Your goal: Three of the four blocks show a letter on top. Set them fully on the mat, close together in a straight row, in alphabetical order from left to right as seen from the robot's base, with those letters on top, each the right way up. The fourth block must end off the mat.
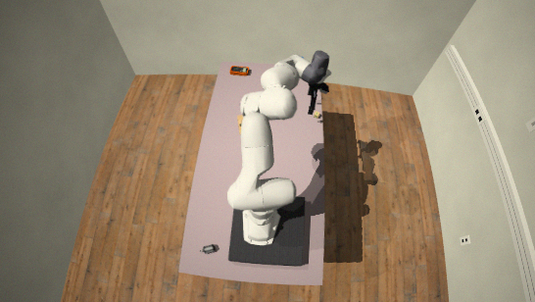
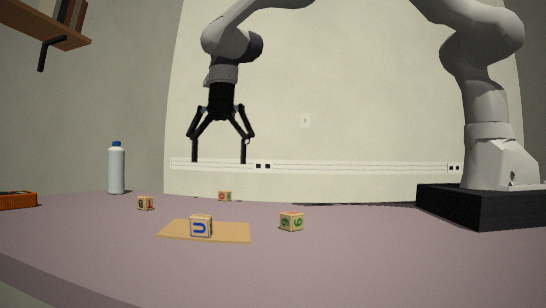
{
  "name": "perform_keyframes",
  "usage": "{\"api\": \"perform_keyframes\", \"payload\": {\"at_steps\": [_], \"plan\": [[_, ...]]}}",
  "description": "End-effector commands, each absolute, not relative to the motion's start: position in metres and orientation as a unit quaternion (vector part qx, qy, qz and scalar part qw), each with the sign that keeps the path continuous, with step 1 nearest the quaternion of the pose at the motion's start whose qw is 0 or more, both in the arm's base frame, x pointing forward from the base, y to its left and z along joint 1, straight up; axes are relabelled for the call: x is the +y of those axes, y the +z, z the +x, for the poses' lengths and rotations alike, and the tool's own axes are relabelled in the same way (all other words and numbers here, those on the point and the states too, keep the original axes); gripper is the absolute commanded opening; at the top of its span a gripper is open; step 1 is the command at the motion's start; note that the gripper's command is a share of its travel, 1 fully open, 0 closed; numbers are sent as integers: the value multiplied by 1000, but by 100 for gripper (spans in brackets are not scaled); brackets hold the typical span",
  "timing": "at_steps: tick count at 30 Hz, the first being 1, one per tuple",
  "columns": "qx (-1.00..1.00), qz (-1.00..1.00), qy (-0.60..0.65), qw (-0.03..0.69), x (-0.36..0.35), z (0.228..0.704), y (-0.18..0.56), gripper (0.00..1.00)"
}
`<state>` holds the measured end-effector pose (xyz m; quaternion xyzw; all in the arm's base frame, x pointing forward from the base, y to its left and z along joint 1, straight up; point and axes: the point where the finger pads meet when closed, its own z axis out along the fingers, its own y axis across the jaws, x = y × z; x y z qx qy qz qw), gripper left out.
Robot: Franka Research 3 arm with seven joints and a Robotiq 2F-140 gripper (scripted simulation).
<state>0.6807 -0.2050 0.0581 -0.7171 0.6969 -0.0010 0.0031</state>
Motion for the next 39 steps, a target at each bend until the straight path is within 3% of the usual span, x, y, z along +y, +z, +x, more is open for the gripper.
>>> {"api": "perform_keyframes", "payload": {"at_steps": [1,14,15,39], "plan": [[745,-667,5,3,-217,679,58,100],[806,-592,-1,0,-263,677,60,100],[806,-592,-1,0,-263,677,60,46],[806,-592,-1,0,-263,677,60,46]]}}
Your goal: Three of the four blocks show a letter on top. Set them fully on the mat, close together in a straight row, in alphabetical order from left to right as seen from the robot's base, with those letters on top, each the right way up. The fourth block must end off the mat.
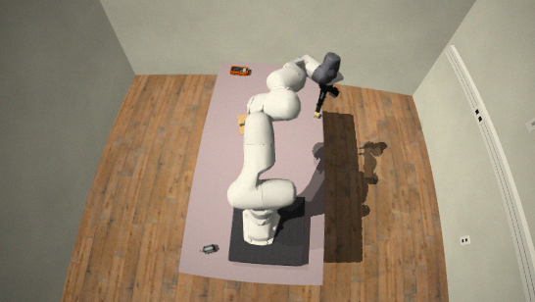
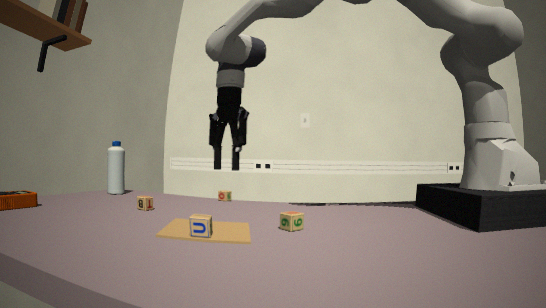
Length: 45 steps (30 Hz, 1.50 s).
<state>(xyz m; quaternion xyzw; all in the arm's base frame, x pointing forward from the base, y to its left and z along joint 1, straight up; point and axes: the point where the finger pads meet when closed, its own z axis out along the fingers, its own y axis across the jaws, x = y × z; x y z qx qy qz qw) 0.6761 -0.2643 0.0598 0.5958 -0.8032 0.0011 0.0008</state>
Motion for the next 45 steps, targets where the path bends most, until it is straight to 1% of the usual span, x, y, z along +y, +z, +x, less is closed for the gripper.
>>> {"api": "perform_keyframes", "payload": {"at_steps": [1,23,45], "plan": [[-806,592,1,0,-263,677,60,46],[-807,591,1,0,-263,677,57,46],[-807,591,1,0,-263,679,30,46]]}}
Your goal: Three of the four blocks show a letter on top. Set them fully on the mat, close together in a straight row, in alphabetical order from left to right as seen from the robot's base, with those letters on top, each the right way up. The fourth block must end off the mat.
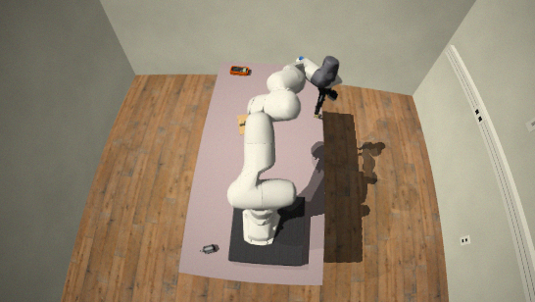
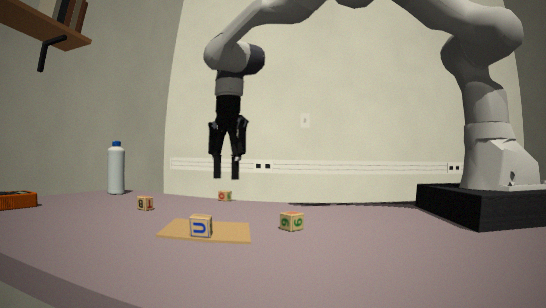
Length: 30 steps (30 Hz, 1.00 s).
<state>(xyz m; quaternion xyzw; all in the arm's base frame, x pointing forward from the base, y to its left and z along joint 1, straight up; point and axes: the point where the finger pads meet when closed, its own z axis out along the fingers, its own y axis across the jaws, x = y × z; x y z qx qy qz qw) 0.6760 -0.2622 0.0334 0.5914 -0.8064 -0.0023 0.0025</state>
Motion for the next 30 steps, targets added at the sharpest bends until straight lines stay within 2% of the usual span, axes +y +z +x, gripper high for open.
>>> {"api": "perform_keyframes", "payload": {"at_steps": [1,30], "plan": [[-807,591,1,0,-264,679,29,46],[-807,591,1,0,-264,680,9,46]]}}
